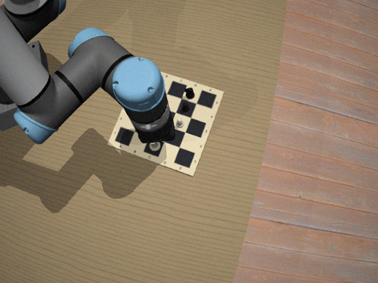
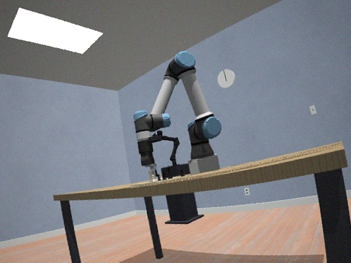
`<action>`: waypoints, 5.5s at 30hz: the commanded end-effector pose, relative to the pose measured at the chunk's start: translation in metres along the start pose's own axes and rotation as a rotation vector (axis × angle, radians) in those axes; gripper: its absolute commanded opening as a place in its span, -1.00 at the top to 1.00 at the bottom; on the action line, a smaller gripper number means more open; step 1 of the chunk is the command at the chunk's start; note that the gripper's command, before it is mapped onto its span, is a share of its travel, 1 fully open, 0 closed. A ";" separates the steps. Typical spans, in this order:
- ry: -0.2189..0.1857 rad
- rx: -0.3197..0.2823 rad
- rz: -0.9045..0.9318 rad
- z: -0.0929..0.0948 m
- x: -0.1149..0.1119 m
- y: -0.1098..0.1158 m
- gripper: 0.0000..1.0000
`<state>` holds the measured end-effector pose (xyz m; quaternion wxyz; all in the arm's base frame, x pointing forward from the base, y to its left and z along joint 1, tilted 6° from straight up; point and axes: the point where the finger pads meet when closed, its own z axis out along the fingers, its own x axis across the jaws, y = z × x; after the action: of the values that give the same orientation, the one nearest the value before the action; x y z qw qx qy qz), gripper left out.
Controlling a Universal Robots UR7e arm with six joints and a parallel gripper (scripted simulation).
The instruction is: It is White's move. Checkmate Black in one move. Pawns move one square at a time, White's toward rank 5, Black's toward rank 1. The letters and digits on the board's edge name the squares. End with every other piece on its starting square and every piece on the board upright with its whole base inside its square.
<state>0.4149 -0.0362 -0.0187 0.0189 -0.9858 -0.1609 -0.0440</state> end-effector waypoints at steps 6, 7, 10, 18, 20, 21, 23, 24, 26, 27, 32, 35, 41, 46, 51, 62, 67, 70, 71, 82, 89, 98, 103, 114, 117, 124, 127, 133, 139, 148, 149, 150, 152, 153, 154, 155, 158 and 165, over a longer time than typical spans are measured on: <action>0.001 -0.001 0.000 0.000 0.000 0.000 1.00; 0.001 -0.001 0.000 0.000 0.000 0.000 1.00; 0.001 -0.001 0.000 0.000 0.000 0.000 1.00; 0.001 -0.001 0.000 0.000 0.000 0.000 1.00; 0.001 -0.001 0.000 0.000 0.000 0.000 1.00; 0.001 -0.001 0.000 0.000 0.000 0.000 1.00; 0.001 -0.001 0.000 0.000 0.000 0.000 1.00; 0.001 -0.001 0.000 0.000 0.000 0.000 1.00; 0.001 -0.001 0.000 0.000 0.000 0.000 1.00; 0.001 -0.001 0.000 0.000 0.000 0.000 1.00; 0.001 -0.001 0.000 -0.002 0.000 0.000 1.00; 0.001 -0.001 0.000 -0.006 0.000 0.000 1.00; 0.001 -0.001 0.000 -0.028 0.000 0.000 1.00; 0.001 -0.001 0.000 -0.043 0.000 0.000 1.00; 0.001 -0.001 0.000 -0.071 0.000 0.000 1.00; 0.001 -0.001 0.000 -0.100 0.000 0.000 1.00; 0.001 -0.001 0.000 -0.100 0.000 0.000 1.00; 0.001 -0.001 0.000 -0.100 0.000 0.000 1.00; 0.001 -0.001 0.000 -0.100 0.000 0.000 1.00; 0.001 -0.001 -0.108 -0.100 0.003 -0.007 1.00; 0.000 -0.001 -0.419 -0.100 0.012 -0.027 1.00; 0.000 -0.001 -0.805 -0.101 0.022 -0.050 1.00; 0.000 -0.001 -1.011 -0.101 0.028 -0.063 1.00; 0.000 -0.001 -1.119 -0.101 0.031 -0.069 1.00; 0.000 -0.001 -1.119 -0.101 0.031 -0.069 1.00; 0.000 -0.001 -1.119 -0.101 0.031 -0.069 1.00; 0.000 -0.001 -1.119 -0.100 0.031 -0.069 1.00; 0.000 -0.001 -1.119 -0.093 0.031 -0.069 1.00; 0.000 -0.001 -1.119 -0.069 0.031 -0.069 1.00; 0.000 -0.001 -1.119 -0.035 0.031 -0.069 1.00; 0.000 -0.001 -1.119 -0.031 0.031 -0.069 1.00; 0.000 -0.001 -1.119 -0.027 0.031 -0.069 1.00; 0.000 -0.001 -1.119 -0.019 0.031 -0.069 1.00; 0.000 -0.001 -1.119 -0.016 0.031 -0.069 1.00; 0.000 -0.001 -1.119 -0.014 0.031 -0.069 1.00; 0.000 -0.001 -1.119 -0.011 0.031 -0.069 1.00; 0.000 -0.001 -1.119 -0.007 0.031 -0.069 1.00; 0.000 -0.001 -1.119 -0.005 0.031 -0.069 1.00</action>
<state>0.4215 0.0386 -0.0095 -0.0069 -0.7502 -0.6595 -0.0468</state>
